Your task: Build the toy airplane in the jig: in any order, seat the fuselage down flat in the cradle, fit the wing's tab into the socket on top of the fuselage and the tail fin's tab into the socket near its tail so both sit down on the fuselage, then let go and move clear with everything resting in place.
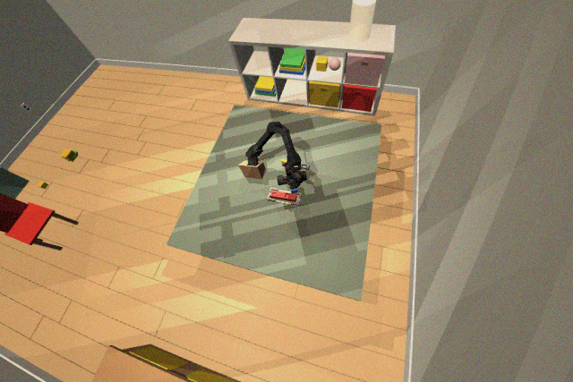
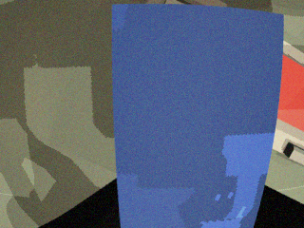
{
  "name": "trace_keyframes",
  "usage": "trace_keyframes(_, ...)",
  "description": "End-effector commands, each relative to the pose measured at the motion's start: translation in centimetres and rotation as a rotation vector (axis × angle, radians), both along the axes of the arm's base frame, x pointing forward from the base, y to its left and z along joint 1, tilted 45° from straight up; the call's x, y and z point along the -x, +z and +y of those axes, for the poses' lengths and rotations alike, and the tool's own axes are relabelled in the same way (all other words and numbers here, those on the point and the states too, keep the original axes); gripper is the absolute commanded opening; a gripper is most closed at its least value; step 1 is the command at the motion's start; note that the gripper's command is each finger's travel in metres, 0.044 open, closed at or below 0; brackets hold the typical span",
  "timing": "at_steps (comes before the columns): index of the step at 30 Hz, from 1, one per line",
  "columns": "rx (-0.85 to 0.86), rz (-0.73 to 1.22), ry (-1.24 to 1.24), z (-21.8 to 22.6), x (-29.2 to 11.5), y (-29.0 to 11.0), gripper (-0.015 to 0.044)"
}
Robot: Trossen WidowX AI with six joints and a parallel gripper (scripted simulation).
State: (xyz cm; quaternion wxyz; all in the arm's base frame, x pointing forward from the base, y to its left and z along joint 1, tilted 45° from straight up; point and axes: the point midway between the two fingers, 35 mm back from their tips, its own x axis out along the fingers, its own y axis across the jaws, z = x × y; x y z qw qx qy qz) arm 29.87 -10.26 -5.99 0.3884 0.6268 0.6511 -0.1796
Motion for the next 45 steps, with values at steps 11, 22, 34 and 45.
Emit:
trace_keyframes(11,-0.029,0.173,-0.171,-1.7,2.8,-3.8,0.0000)
trace_keyframes(22,-0.047,0.264,-0.263,-2.4,4.2,-5.5,0.0053)
trace_keyframes(34,-0.047,0.264,-0.263,-2.3,4.3,-5.6,0.0197)
trace_keyframes(45,-0.047,0.264,-0.263,-2.3,4.3,-5.7,0.0197)
